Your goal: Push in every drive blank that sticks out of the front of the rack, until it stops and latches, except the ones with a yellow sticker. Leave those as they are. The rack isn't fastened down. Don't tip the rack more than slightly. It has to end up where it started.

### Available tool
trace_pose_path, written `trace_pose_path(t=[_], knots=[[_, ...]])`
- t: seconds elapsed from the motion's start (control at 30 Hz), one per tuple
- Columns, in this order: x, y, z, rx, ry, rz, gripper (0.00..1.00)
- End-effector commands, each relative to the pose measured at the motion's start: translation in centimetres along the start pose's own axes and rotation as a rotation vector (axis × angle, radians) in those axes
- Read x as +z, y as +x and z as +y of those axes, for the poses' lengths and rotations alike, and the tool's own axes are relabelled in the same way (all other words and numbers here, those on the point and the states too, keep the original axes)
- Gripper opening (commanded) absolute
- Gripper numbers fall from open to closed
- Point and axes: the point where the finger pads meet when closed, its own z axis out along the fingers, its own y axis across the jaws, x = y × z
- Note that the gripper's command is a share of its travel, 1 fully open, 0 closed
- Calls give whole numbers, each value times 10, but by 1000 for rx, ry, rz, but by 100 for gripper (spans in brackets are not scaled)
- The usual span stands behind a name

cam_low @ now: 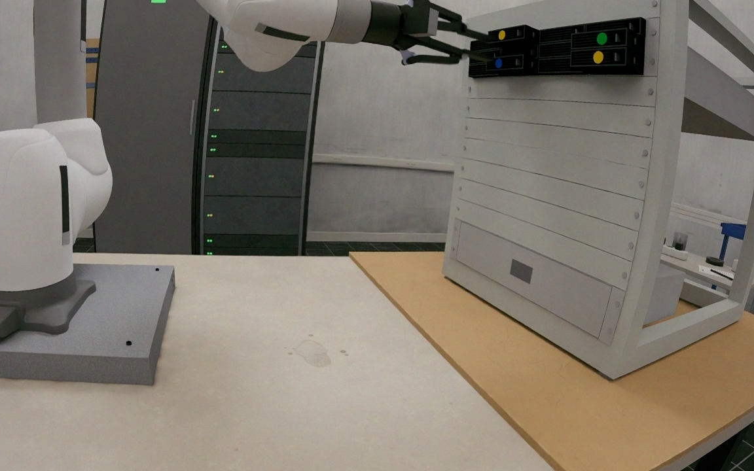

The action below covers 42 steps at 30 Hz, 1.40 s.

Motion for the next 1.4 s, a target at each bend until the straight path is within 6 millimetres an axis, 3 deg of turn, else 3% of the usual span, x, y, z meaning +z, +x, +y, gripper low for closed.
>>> trace_pose_path(t=[0.0, 0.9, 1.37], knots=[[0, 0, -1, 0, 1, 0, 10], [0, 1, -1, 0, 1, 0, 10], [-2, 22, -1, 0, 1, 0, 10]])
